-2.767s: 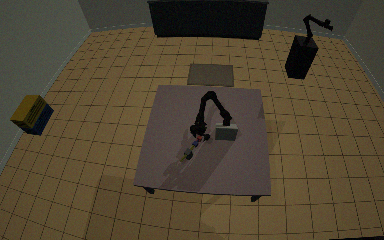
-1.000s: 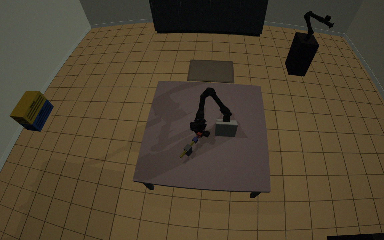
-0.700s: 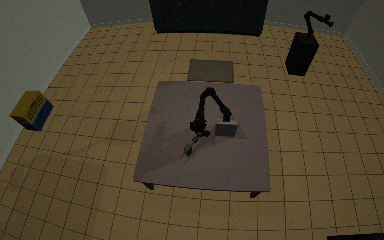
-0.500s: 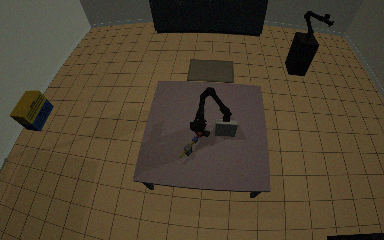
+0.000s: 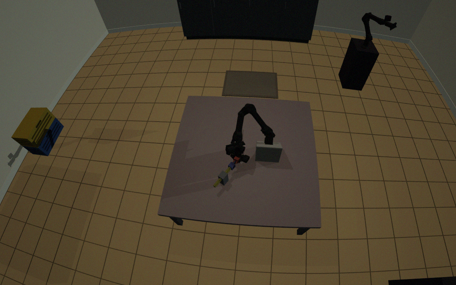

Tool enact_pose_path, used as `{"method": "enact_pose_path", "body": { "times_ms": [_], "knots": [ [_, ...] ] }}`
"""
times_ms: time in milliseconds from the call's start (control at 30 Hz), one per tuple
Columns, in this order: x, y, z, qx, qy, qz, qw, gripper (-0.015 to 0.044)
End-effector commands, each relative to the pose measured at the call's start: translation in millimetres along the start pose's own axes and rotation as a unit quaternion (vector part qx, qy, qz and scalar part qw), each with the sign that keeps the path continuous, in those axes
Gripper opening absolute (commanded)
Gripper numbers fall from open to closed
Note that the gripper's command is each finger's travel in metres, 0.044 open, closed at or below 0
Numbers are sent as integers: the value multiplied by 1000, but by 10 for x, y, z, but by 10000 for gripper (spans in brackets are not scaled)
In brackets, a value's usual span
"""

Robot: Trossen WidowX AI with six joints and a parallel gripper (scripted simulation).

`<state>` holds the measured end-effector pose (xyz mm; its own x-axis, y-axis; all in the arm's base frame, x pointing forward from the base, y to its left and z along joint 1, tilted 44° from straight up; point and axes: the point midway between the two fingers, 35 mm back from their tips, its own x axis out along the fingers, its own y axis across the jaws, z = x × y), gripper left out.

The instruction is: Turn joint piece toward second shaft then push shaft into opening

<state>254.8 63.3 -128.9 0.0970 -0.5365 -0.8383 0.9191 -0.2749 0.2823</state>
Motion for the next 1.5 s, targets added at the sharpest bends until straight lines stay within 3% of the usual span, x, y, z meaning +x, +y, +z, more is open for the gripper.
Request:
{"method": "enact_pose_path", "body": {
  "times_ms": [0,1000,1067,1233,1400,1467],
  "knots": [
    [8,0,7,-2,-1,1,1000,182],
    [8,0,7,-2,-1,1,1000,182],
    [0,0,0,0,0,0,1000,147],
    [0,0,0,0,0,0,1000,147],
    [0,0,0,0,0,0,1000,16],
    [0,0,0,0,0,0,1000,0]
  ]
}}
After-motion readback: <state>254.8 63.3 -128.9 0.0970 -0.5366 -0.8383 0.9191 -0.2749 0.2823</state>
